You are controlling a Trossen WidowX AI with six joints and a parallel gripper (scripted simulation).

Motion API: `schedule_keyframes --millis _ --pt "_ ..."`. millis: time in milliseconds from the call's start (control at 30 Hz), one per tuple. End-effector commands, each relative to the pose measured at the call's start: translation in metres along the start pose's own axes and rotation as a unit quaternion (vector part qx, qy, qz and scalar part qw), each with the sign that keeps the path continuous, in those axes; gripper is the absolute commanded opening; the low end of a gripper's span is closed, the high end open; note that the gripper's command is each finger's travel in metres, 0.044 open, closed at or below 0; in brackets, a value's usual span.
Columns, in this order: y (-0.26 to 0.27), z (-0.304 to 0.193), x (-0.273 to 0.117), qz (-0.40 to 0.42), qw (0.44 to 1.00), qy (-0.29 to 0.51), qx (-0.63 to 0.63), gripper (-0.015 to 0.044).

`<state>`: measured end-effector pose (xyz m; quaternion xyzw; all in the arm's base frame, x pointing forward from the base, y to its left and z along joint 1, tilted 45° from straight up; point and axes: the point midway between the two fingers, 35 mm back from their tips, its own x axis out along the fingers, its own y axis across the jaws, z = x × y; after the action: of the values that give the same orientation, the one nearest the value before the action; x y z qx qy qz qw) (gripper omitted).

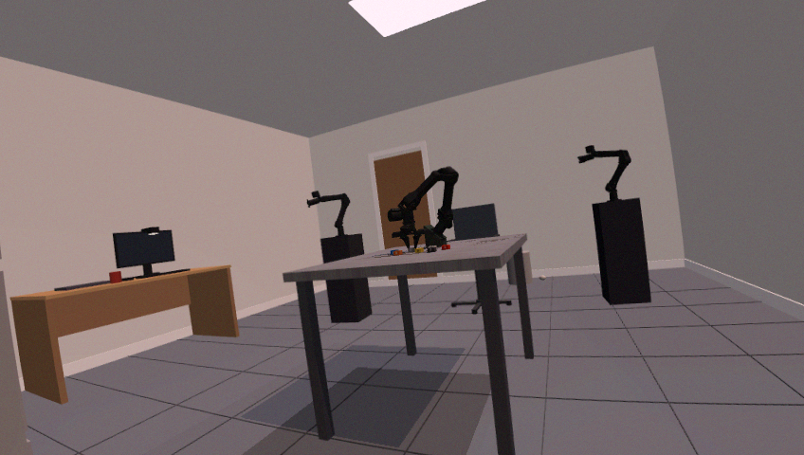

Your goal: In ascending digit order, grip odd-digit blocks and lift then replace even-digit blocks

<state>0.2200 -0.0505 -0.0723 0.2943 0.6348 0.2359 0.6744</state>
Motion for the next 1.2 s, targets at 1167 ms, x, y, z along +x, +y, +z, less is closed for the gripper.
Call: schedule_keyframes --millis 1167 --pt "0.000 0.000 -0.015 0.000 1.000 -0.001 0.003 0.0120"
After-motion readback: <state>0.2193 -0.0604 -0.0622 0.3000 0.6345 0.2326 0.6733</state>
